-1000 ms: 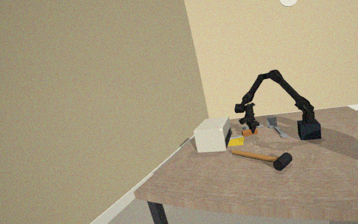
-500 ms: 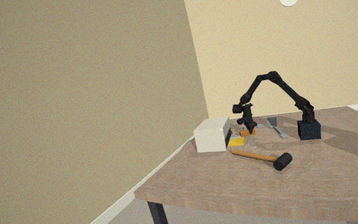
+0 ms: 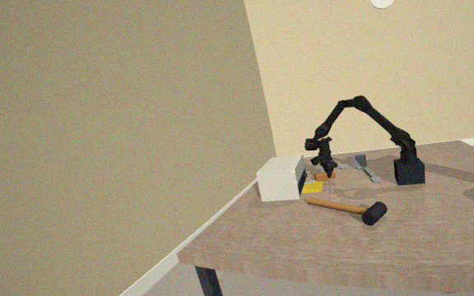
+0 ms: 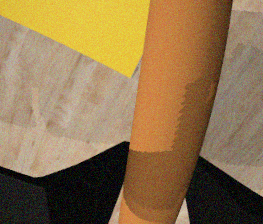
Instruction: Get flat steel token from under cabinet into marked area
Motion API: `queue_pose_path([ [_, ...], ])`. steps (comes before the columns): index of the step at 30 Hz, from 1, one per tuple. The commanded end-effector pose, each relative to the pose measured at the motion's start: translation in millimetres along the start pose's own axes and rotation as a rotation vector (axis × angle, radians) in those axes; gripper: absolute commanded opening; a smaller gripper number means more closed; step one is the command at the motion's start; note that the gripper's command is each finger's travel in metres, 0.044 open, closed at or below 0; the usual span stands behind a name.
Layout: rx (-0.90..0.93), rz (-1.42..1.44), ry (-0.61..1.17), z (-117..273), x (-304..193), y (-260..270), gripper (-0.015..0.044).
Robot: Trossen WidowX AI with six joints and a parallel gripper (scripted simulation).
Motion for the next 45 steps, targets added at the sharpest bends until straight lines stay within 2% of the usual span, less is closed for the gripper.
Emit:
queue_pose_path([
  [1, -0.002, -0.001, -0.003, 0.1, 6.7, 0.7, 0.0],
  [45, -0.001, -0.001, -0.003, -2.8, 12.4, 26.9, 0.0],
])
Point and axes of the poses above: the point midway between the two fingers, 35 mm back from their tips, its own z axis back along the fingers, its own y axis across the jaws, x = y × z, the point moved 1 cm from there along z, back along the fingers, and after that the axes turned 3 degrees about -z, right-handed, at the moved point
